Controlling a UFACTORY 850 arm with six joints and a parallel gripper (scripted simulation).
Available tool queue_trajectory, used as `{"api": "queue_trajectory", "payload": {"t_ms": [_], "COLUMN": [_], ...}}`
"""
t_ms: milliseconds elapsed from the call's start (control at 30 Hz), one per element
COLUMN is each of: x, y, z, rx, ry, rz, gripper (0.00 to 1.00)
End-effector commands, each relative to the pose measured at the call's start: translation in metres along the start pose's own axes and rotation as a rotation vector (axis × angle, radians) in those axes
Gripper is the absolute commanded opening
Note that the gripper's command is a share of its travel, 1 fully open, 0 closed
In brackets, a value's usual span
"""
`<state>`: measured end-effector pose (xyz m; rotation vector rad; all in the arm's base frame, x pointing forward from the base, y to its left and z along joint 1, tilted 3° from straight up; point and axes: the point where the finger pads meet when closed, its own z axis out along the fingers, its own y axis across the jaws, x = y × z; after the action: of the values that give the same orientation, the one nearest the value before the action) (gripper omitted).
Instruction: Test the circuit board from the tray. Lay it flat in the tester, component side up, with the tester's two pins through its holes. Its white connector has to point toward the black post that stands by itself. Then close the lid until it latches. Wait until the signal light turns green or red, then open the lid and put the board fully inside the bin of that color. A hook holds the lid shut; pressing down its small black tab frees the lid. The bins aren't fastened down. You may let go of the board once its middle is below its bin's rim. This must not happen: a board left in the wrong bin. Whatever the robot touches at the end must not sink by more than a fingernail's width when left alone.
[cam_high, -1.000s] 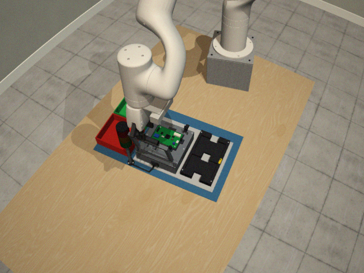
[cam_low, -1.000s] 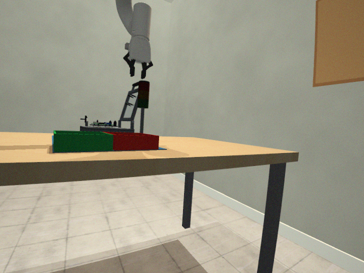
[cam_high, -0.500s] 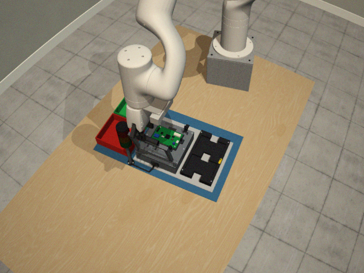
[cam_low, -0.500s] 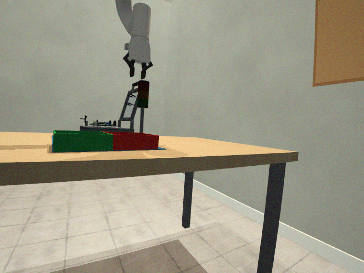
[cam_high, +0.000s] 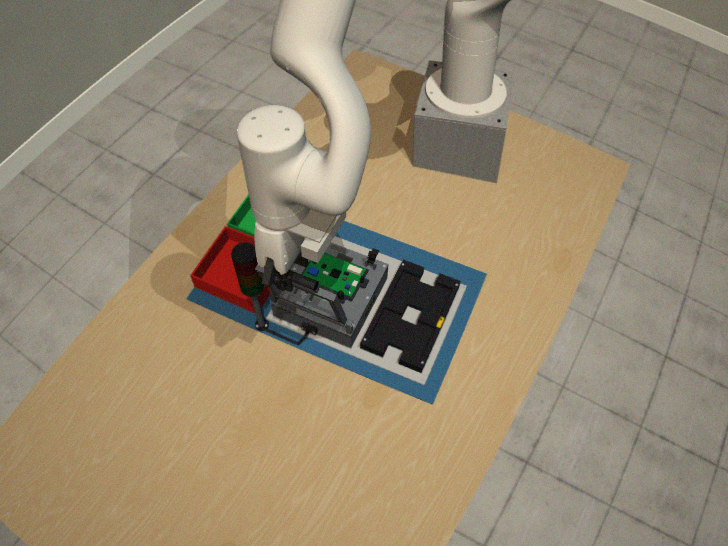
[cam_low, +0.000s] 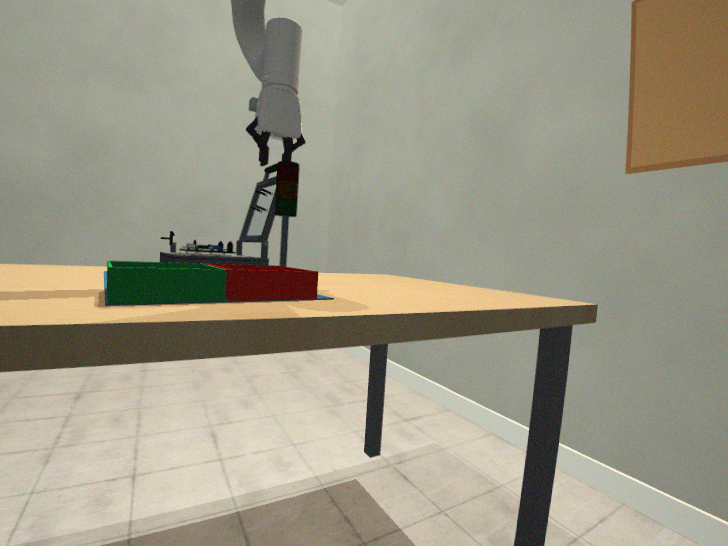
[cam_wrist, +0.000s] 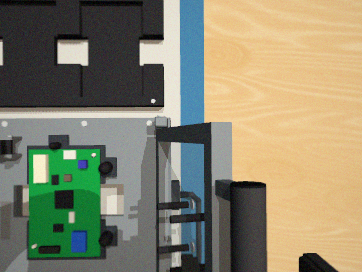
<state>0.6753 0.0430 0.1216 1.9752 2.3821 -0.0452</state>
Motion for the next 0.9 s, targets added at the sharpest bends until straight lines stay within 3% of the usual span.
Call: {"api": "queue_trajectory", "payload": {"t_ms": [0, 400, 433, 867], "x": [-0.0002, -0.0002, -0.0002, -0.0002], "y": [0.0017, 0.0018, 0.0018, 0.0018], "z": [0.0074, 0.0119, 0.0119, 0.0119], "rx": [-0.003, -0.003, -0.003, -0.003], "ry": [0.000, 0.000, 0.000, 0.000], "rz": [0.000, 0.000, 0.000, 0.000], "gripper": [0.52, 0.52, 0.00, 0.00]}}
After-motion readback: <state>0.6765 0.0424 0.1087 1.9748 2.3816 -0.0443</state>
